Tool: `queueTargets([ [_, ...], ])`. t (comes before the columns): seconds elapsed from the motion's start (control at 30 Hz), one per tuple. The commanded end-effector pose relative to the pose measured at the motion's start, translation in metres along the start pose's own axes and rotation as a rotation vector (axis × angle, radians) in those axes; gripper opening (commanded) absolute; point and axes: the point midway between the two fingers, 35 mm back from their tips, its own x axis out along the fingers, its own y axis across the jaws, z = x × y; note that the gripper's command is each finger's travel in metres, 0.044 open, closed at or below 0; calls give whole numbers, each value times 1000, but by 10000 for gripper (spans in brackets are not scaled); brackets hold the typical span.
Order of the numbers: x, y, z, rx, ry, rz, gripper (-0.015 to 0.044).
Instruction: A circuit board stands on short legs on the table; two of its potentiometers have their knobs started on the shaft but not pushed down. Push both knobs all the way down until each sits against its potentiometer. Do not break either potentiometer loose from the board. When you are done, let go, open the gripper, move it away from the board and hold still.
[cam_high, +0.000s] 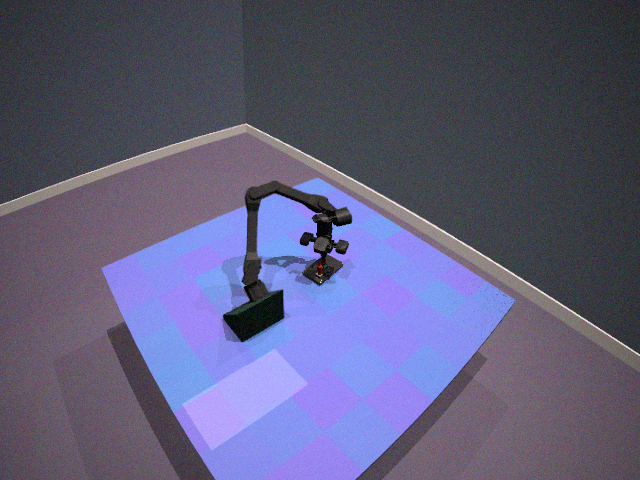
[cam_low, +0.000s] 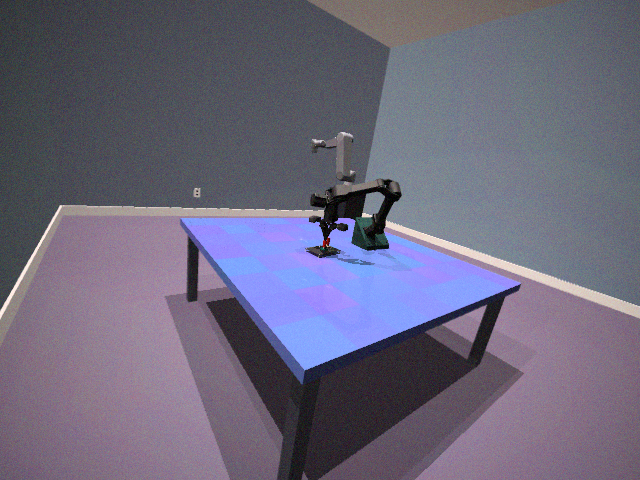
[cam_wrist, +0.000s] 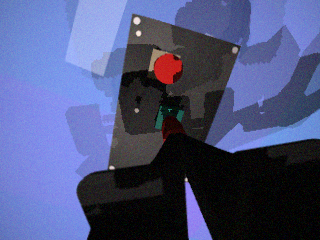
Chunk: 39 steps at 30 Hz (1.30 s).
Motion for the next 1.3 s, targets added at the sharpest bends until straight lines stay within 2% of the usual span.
queueTargets([
  [0.0,16,-2,-4,-23,-15,-24,0],
  [0.83,-23,0,-4,-23,-16,-23,0],
  [1.13,-18,-2,-2,-18,-17,-27,236],
  [1.27,-34,-14,43,-16,-21,-18,341],
])
